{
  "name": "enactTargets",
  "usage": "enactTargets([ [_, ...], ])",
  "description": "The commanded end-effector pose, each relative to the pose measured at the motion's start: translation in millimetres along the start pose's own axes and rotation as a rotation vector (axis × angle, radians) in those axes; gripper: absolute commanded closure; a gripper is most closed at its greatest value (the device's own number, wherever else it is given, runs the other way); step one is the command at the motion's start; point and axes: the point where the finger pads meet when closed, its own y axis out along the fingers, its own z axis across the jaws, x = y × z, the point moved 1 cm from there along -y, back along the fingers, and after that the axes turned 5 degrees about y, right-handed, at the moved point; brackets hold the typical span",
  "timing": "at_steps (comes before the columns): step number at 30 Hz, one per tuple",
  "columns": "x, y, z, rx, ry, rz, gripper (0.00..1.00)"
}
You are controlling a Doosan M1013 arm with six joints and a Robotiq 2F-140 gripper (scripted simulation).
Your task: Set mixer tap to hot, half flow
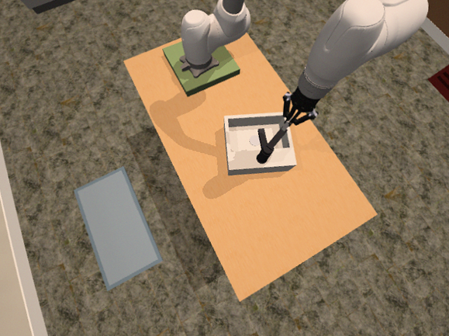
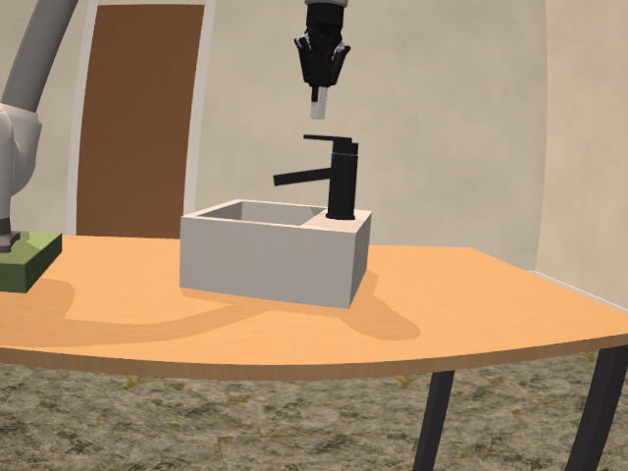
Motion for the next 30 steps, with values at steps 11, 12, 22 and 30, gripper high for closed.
enactTargets([
  [11,0.0,-0.3,0.0,0.0,-0.019,0.0,1.0],
  [12,0.0,-0.3,0.0,0.0,-0.019,0.0,1.0],
  [22,0.0,-3.5,0.0,0.0,-0.325,0.0,1.0],
  [30,0.1,-8.1,0.1,-0.001,-0.649,-0.003,1.0],
])
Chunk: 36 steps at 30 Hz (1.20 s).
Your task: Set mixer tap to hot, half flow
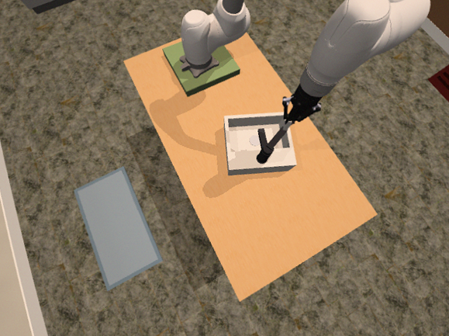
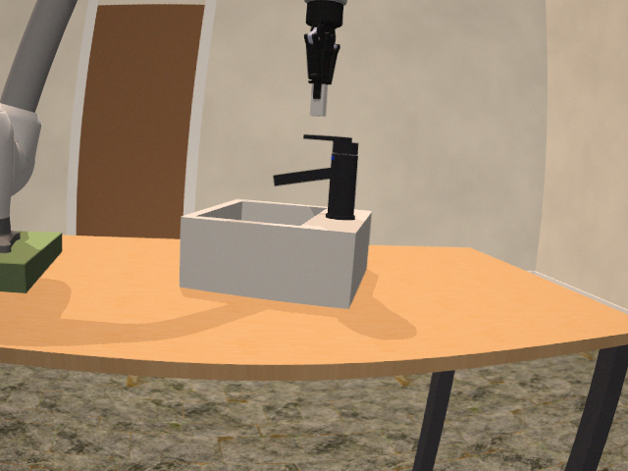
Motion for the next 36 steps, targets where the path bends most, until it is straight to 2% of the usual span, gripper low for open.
enactTargets([
  [1,0,-3,0,0.01,-0.279,0.009,1.0],
  [15,0,-17,0,-0.005,-0.937,-0.011,1.0],
  [17,0,-17,0,-0.005,-0.937,-0.011,1.0],
  [18,0,-18,0,-0.008,-1.08,-0.013,1.0],
  [32,0,-26,-1,-0.025,-1.737,-0.021,1.0],
  [34,0,-26,-1,-0.025,-1.737,-0.021,1.0],
  [35,0,-26,-1,-0.027,-1.879,-0.021,1.0],
  [36,0,-26,-1,-0.027,-1.919,-0.02,1.0],
])
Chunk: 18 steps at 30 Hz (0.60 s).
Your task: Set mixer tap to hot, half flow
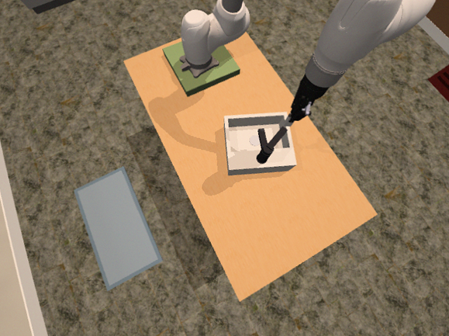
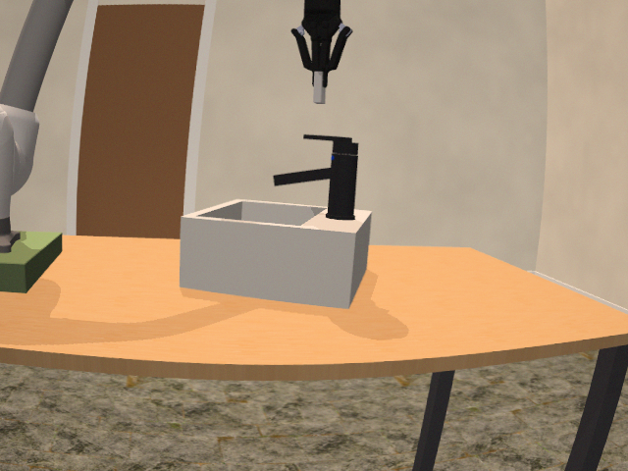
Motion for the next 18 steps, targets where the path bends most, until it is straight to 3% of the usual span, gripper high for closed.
enactTargets([
  [1,-0.3,-0.6,-0.2,0.011,-0.279,-0.015,1.0],
  [4,-0.3,-0.7,-0.2,0.012,-0.419,-0.018,1.0],
  [5,-0.3,-0.7,-0.2,0.013,-0.467,-0.019,0.61],
  [13,-0.4,-0.7,-0.4,0.028,-0.848,-0.039,0.61],
  [18,-0.4,-0.7,-0.6,0.037,-0.949,-0.05,0.61],
])
